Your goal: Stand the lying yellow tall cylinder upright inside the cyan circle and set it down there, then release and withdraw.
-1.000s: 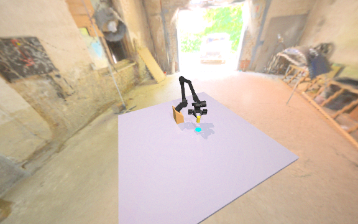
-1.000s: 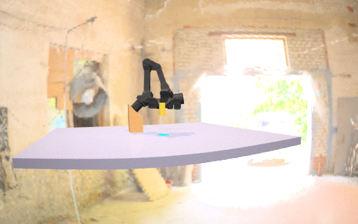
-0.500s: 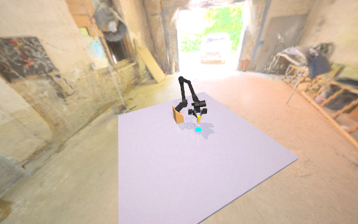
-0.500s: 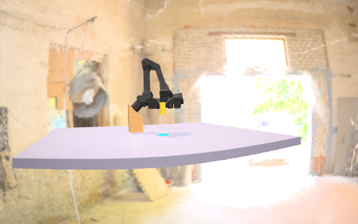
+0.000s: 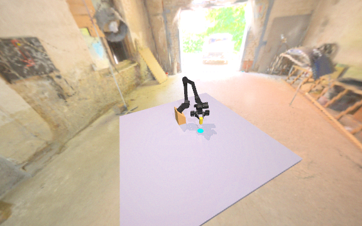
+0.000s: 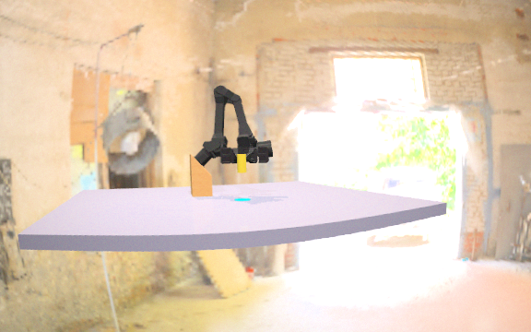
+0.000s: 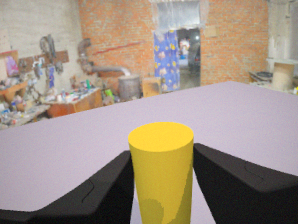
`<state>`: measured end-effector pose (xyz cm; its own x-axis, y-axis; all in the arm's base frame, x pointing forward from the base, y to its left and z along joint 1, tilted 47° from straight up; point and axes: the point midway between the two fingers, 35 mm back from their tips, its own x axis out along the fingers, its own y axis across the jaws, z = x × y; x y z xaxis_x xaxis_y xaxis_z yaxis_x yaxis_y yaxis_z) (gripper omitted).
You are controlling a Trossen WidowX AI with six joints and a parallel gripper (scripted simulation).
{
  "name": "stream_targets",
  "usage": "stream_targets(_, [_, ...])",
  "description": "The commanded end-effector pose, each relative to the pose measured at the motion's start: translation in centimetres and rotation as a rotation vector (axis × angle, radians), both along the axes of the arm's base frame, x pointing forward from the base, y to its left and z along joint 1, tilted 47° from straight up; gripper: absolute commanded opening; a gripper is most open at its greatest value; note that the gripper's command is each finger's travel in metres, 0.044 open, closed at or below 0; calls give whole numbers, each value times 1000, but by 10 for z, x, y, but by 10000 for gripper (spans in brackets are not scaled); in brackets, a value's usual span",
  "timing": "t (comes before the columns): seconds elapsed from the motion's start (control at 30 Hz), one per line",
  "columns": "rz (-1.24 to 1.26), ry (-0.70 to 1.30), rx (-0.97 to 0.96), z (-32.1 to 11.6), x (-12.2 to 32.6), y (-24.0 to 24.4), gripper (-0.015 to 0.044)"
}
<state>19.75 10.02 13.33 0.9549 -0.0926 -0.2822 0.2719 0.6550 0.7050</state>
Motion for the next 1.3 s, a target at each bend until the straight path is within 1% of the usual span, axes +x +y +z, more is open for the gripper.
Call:
stream_targets(0.0, [-8, -4, 6, -2, 1, 5, 105])
stream_targets(1.27, [-6, -7, 3, -55, -3, 56, 105])
